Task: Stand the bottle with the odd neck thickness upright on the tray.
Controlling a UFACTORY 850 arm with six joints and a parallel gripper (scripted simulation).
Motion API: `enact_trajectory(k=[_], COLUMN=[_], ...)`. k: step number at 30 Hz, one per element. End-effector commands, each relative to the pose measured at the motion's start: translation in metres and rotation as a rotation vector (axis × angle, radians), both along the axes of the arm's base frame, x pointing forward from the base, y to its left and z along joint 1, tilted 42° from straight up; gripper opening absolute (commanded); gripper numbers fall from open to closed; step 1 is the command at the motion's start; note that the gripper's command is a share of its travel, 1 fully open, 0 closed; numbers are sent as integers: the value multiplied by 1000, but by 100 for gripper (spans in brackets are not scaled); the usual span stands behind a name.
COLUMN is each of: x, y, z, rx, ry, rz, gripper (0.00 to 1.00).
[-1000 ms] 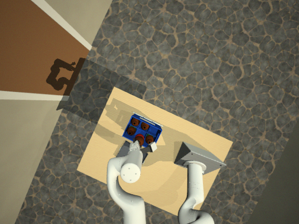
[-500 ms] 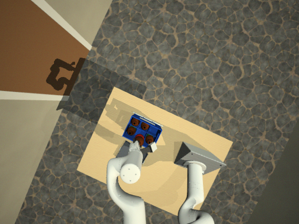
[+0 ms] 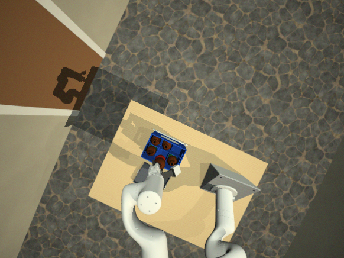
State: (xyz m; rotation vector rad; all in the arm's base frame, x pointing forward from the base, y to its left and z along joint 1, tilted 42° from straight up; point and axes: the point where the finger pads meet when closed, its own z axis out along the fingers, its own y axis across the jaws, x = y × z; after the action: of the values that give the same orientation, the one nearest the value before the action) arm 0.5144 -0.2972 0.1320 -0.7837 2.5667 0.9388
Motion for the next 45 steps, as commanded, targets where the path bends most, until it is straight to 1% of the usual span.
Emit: enact_trajectory(k=[1, 45], x=[0, 1], y=[-2, 1], z=[2, 5], rx=[-1, -1], ry=[-1, -1], rz=[-1, -1], gripper=[0, 0])
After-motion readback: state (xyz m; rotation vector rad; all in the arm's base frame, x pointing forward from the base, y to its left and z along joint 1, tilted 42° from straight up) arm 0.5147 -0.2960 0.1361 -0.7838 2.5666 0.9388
